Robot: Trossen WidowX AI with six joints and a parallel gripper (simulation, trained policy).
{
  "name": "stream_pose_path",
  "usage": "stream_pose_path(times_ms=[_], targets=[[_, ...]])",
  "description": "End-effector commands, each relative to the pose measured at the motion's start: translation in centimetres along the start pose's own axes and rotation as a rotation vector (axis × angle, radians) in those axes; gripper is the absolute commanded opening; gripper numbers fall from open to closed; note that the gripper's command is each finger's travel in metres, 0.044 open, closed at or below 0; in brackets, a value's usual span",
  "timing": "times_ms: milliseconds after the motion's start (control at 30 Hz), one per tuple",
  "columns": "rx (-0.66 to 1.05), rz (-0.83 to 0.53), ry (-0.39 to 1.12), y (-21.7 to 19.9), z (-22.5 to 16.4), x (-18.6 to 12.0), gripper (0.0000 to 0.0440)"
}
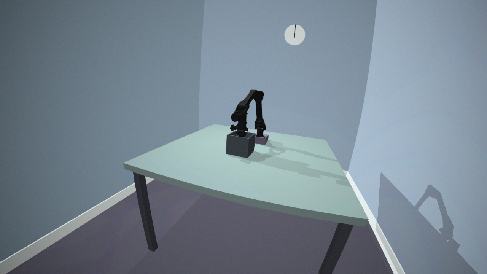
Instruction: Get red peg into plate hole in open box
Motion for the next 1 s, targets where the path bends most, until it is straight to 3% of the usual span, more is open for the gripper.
stream_pose_path(times_ms=[0, 333, 733, 967], targets=[[0.003, 0.007, 0.029, 0.5, 0.4, -0.4, 0.0134], [0.033, 0.038, 0.147, 1.2, 1.2, -2.7, 0.0191], [0.052, 0.085, 0.238, 1.6, 2.4, -5.0, 0.0228], [0.045, 0.125, 0.262, 2.0, 3.3, -6.2, 0.0167]])
Point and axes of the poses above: the point midway between the two fingers, 35 mm back from their tips, its own x axis out along the fingers, its own y axis across the jaws, z = x × y, the point moved 7 cm from there along -x, back along the fingers, and after that the axes turned 10 degrees about x, right-handed, at the moved point
